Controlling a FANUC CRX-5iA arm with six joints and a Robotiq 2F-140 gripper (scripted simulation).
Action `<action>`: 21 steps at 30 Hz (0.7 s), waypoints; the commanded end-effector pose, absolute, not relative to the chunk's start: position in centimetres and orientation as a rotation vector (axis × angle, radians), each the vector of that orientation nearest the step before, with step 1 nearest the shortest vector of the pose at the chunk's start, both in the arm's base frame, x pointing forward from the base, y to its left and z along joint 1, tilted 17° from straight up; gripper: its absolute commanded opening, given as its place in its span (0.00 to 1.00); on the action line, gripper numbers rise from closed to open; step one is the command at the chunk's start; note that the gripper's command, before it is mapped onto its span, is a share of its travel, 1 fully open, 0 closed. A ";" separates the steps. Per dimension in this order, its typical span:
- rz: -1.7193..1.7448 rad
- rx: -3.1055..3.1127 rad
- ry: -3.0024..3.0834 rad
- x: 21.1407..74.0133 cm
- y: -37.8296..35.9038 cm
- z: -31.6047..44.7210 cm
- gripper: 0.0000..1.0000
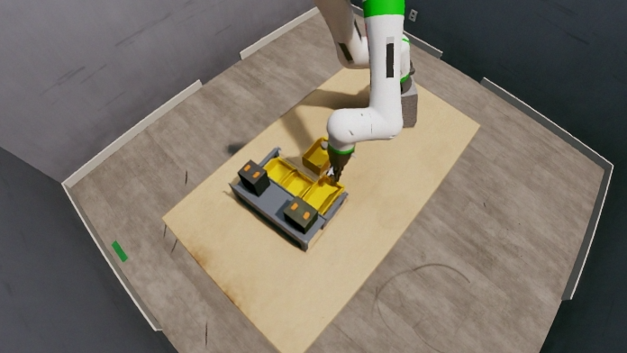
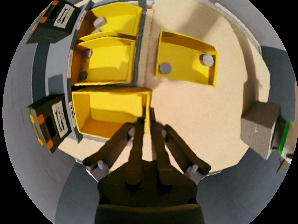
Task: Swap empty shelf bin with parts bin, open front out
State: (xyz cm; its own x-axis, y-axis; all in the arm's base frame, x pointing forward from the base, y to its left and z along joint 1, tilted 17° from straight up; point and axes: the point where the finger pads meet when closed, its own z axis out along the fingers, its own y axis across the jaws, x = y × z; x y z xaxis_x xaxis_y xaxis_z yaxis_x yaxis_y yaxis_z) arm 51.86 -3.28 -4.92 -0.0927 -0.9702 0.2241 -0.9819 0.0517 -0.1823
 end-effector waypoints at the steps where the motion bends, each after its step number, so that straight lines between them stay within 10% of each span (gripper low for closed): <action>1: 0.451 2.089 -2.249 50.9 -3.2 -5.0 0.10; 21: 0.451 2.089 -2.249 45.6 -2.9 -6.0 0.10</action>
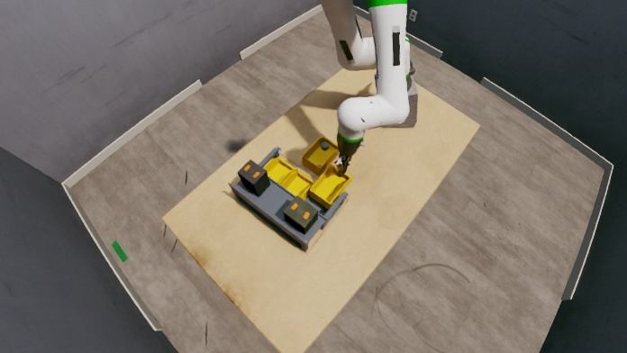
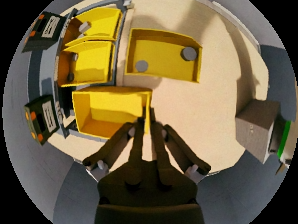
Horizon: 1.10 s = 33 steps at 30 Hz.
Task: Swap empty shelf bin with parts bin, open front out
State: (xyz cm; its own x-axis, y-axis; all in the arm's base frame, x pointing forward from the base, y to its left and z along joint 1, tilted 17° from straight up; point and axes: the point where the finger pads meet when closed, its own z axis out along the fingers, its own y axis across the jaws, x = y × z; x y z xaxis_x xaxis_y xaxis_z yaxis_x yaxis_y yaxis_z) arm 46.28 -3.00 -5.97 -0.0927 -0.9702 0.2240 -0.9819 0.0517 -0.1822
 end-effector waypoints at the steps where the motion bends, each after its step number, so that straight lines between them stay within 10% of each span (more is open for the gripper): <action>1: 0.451 2.089 -2.249 45.3 -2.9 -6.1 0.10; 33: 0.451 2.089 -2.249 41.4 -2.7 -6.8 0.10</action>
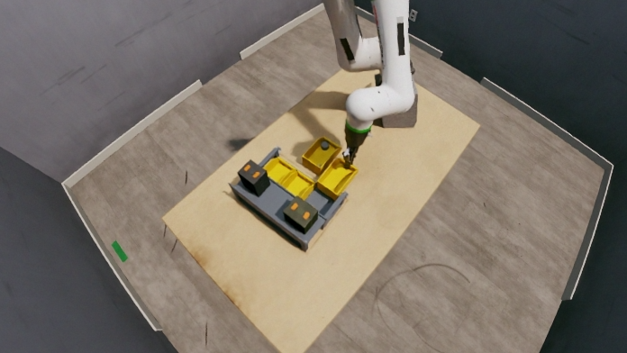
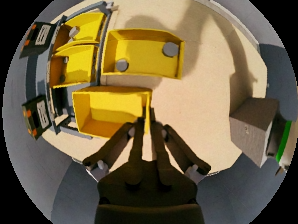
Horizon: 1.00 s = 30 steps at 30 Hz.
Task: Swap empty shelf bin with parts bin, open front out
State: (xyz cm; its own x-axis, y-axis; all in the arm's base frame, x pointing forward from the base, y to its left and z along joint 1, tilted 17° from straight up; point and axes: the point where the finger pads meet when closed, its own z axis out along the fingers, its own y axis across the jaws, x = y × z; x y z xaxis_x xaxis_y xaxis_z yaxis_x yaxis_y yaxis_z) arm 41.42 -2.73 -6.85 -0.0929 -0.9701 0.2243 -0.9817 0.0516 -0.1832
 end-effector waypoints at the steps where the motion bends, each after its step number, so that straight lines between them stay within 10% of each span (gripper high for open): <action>1: 0.451 2.089 -2.249 41.4 -2.7 -6.8 0.10; 30: 0.451 2.089 -2.249 41.0 -2.7 -6.9 0.10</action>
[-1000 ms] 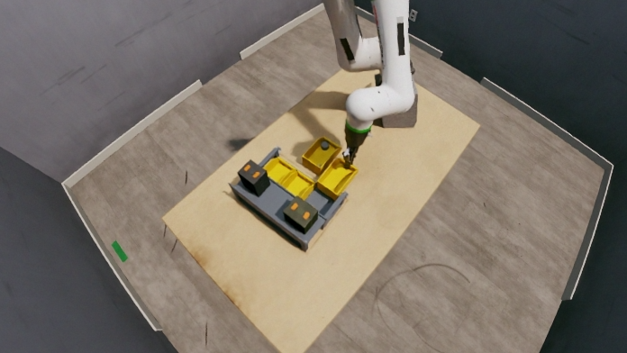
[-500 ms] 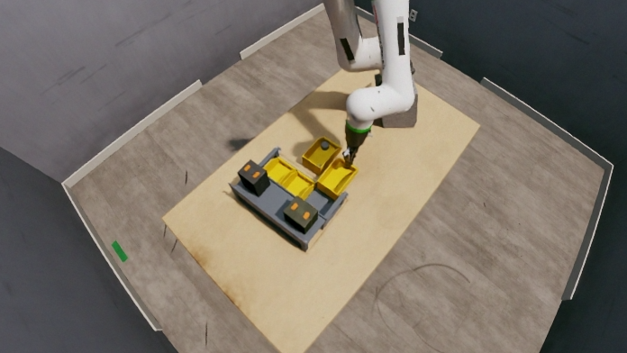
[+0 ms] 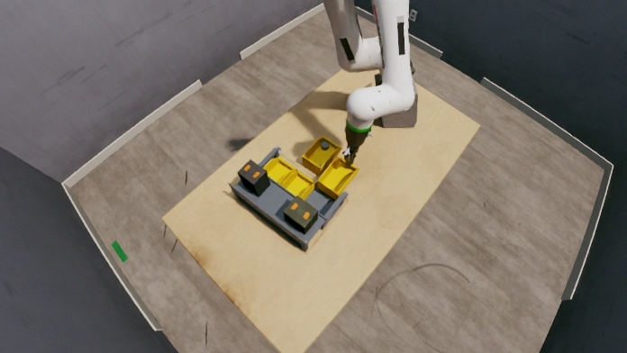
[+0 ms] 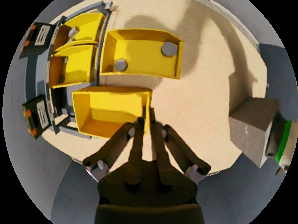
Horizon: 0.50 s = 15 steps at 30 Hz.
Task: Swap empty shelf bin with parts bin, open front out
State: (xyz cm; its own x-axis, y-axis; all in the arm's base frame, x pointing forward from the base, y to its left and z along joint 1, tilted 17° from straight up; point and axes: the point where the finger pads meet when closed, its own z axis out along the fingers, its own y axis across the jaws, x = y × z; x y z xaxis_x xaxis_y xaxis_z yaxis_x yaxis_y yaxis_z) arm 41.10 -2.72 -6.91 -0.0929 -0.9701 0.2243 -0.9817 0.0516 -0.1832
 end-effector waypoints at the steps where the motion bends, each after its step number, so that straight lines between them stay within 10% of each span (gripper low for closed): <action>1: 0.451 2.089 -2.249 40.9 -2.7 -6.9 0.10; 15: 0.451 2.089 -2.249 39.3 -2.6 -7.2 0.10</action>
